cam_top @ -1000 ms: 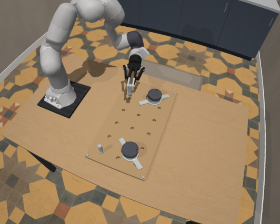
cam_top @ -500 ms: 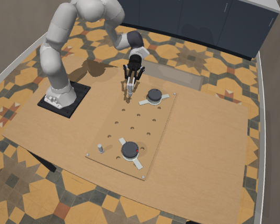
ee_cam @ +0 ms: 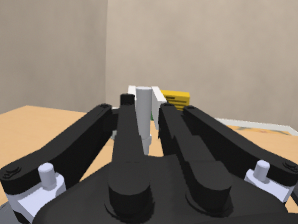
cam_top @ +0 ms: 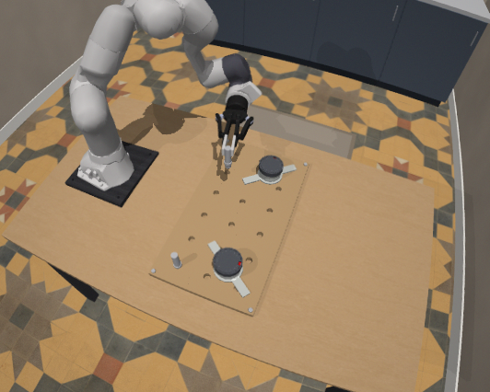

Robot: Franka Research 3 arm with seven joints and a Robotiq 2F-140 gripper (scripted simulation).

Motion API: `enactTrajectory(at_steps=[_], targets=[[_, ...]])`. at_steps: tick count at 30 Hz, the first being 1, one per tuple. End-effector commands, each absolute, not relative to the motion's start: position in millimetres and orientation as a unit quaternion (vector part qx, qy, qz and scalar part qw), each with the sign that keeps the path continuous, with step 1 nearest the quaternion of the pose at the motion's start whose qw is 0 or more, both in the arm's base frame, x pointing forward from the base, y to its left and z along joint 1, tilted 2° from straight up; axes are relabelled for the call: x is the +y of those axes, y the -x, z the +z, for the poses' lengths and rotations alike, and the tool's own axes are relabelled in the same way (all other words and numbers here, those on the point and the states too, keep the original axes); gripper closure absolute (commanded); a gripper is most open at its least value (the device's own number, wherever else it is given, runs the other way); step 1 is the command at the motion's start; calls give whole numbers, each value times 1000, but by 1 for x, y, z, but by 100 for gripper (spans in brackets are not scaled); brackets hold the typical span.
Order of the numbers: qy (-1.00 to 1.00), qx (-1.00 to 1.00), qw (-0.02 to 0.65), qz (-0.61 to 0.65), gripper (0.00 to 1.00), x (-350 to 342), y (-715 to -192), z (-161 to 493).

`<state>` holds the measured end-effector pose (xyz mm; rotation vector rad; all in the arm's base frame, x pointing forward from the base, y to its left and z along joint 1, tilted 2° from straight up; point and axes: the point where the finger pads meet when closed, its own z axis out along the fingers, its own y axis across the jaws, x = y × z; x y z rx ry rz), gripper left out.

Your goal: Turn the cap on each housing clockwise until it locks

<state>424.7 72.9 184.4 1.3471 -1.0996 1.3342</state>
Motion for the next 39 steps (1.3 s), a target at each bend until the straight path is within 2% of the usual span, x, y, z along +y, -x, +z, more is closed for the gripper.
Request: enactTrajectory(at_steps=[1, 39], targets=[[-543, -448, 457, 545, 90, 73, -425, 187], [-543, -448, 457, 545, 90, 66, -426, 187]])
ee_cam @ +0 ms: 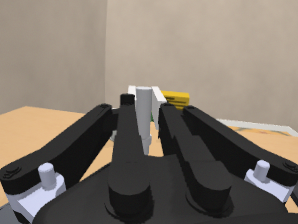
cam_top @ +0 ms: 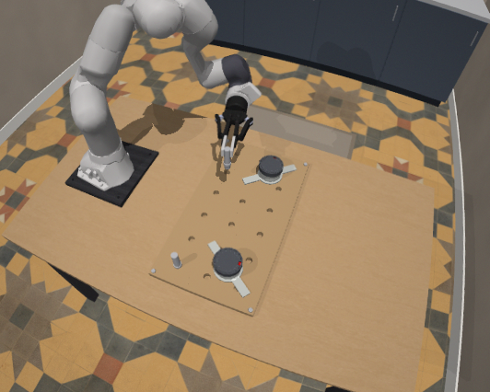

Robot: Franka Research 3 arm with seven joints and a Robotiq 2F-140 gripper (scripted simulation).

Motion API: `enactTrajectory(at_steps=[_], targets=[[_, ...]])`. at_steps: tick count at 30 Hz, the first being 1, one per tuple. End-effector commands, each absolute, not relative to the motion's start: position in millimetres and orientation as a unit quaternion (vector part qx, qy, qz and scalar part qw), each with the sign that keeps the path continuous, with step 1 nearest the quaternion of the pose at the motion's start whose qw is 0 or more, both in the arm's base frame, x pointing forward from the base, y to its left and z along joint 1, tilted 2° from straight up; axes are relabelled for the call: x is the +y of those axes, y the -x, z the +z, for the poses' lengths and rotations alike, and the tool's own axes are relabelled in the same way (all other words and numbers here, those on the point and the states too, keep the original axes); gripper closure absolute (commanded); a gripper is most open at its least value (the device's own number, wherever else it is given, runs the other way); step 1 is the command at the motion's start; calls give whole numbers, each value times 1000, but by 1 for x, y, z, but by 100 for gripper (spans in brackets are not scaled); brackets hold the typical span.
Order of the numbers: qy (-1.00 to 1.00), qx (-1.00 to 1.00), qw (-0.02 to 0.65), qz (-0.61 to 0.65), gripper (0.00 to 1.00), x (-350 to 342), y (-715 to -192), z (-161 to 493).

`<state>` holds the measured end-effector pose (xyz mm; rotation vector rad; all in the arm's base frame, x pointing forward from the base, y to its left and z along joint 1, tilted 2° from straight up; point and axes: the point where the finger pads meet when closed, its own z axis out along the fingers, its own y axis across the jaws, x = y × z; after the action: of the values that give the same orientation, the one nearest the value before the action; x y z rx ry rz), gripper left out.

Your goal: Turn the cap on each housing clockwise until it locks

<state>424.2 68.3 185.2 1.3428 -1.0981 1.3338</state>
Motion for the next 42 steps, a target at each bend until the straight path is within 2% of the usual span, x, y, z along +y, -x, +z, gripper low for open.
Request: enactTrajectory(at_steps=[1, 42], targets=[[-543, -448, 457, 545, 90, 65, -426, 187], [-543, -448, 457, 545, 90, -3, -435, 185]])
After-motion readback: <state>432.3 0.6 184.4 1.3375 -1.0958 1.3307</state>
